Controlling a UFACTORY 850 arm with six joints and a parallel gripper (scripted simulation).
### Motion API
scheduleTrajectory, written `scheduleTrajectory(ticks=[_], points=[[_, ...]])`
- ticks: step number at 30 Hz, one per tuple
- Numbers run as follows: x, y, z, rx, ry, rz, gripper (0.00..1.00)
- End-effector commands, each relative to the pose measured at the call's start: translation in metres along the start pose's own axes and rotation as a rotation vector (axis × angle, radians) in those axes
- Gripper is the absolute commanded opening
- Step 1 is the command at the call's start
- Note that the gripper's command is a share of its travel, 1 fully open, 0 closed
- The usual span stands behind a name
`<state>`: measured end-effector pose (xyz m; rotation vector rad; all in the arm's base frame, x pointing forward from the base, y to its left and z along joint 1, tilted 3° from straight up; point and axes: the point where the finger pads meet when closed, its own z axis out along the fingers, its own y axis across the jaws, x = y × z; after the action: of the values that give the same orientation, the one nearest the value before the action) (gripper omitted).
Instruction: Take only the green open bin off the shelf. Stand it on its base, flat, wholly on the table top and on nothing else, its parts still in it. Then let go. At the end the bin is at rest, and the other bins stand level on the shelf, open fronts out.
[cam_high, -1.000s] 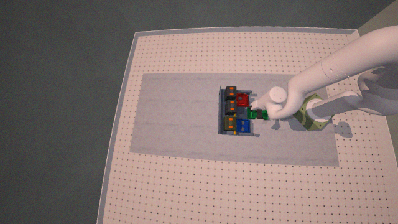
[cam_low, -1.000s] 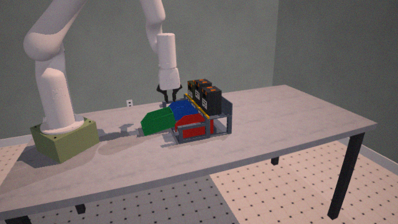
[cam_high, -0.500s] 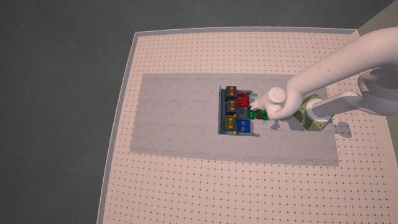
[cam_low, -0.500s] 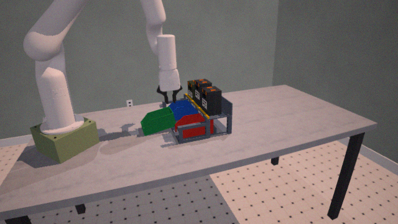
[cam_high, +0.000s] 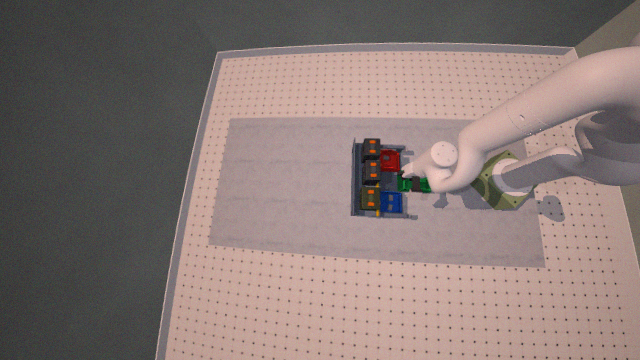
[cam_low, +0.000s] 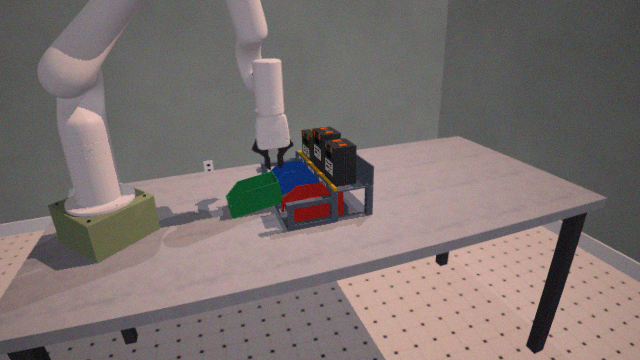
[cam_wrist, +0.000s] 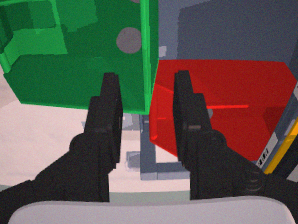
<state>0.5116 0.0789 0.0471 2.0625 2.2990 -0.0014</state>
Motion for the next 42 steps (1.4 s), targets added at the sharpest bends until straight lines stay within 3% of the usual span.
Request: scheduleTrajectory(ticks=[1, 42], points=[[0.000, 0.001, 0.003, -0.002, 0.000, 0.000, 0.33], [0.000, 0.000, 0.029, -0.002, 0.000, 0.000, 0.33]])
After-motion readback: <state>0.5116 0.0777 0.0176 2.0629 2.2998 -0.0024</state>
